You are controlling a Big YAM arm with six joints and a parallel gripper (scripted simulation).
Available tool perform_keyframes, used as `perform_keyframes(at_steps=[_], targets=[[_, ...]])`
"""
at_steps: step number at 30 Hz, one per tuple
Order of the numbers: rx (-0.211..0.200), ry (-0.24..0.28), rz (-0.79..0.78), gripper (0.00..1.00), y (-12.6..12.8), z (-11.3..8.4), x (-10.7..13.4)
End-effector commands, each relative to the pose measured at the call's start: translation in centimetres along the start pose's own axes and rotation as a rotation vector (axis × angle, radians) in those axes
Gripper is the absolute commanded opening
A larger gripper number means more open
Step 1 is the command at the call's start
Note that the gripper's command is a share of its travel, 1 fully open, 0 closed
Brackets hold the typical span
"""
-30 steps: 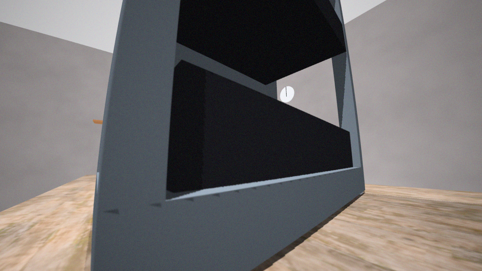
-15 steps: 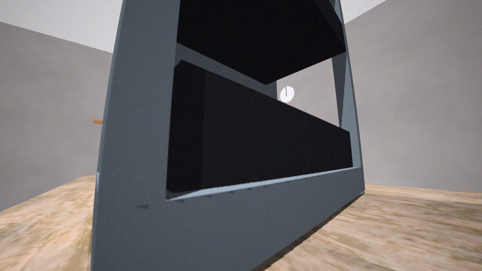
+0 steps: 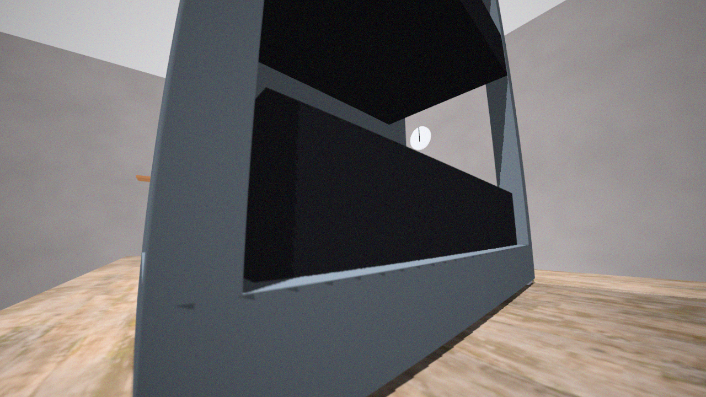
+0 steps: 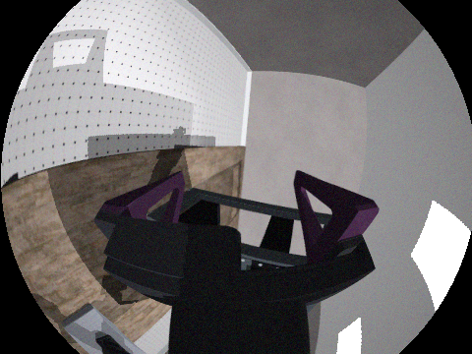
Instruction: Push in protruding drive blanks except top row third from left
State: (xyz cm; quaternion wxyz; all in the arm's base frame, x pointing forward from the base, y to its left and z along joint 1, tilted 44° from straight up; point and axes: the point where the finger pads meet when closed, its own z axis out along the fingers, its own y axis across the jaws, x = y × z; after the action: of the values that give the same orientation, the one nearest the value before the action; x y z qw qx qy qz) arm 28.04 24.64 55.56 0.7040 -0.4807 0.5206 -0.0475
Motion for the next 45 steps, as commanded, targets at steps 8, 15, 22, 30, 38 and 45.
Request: perform_keyframes(at_steps=[8, 15, 22, 30, 38, 45], targets=[[0.257, 0.008, 0.050, 1.00, -10.9, 2.1, 3.4], [0.361, 0.034, 0.041, 1.00, -15.3, 2.1, 7.0], [0.498, 0.073, 0.010, 1.00, -21.2, 0.4, 12.3], [0.638, 0.121, -0.048, 1.00, -27.4, -3.5, 18.0], [0.727, 0.161, -0.101, 1.00, -31.2, -7.6, 21.9], [0.656, 0.255, -0.096, 1.00, -27.5, -10.4, 34.6]])
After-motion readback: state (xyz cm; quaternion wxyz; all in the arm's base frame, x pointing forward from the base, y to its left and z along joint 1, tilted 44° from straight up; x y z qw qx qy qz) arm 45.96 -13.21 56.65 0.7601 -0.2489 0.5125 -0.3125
